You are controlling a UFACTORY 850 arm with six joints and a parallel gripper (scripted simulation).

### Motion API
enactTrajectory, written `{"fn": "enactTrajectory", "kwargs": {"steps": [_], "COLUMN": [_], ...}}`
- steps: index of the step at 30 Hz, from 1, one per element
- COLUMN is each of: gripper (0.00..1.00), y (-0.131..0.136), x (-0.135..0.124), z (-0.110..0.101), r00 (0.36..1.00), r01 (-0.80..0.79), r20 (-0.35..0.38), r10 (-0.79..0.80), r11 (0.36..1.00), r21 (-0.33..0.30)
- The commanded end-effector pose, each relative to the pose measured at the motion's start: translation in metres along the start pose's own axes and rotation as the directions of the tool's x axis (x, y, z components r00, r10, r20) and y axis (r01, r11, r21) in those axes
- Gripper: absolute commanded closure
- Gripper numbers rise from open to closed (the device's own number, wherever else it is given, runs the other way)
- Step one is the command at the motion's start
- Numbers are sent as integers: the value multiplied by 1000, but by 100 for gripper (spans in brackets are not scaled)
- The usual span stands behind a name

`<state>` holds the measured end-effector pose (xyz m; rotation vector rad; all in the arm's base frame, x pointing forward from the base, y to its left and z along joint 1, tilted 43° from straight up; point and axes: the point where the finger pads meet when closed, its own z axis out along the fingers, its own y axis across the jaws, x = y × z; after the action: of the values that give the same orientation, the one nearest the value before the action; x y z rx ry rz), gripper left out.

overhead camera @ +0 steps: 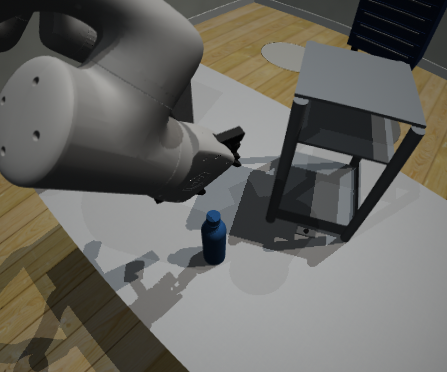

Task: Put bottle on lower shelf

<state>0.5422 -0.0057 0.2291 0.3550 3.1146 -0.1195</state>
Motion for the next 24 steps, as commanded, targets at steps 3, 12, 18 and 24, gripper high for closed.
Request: {"fn": "enactTrajectory", "kwargs": {"steps": [3, 12, 18, 24], "gripper": [26, 26, 26, 26], "y": [0, -1, -1, -2], "x": [1, 2, 2, 2], "z": [1, 3, 4, 5], "r00": [993, 960, 936, 892], "r01": [-113, -281, -351, -450], "r20": [-29, -86, -118, -171], "r10": [110, 267, 331, 419], "r11": [984, 914, 866, 777], "r21": [-134, -292, -355, -440]}}
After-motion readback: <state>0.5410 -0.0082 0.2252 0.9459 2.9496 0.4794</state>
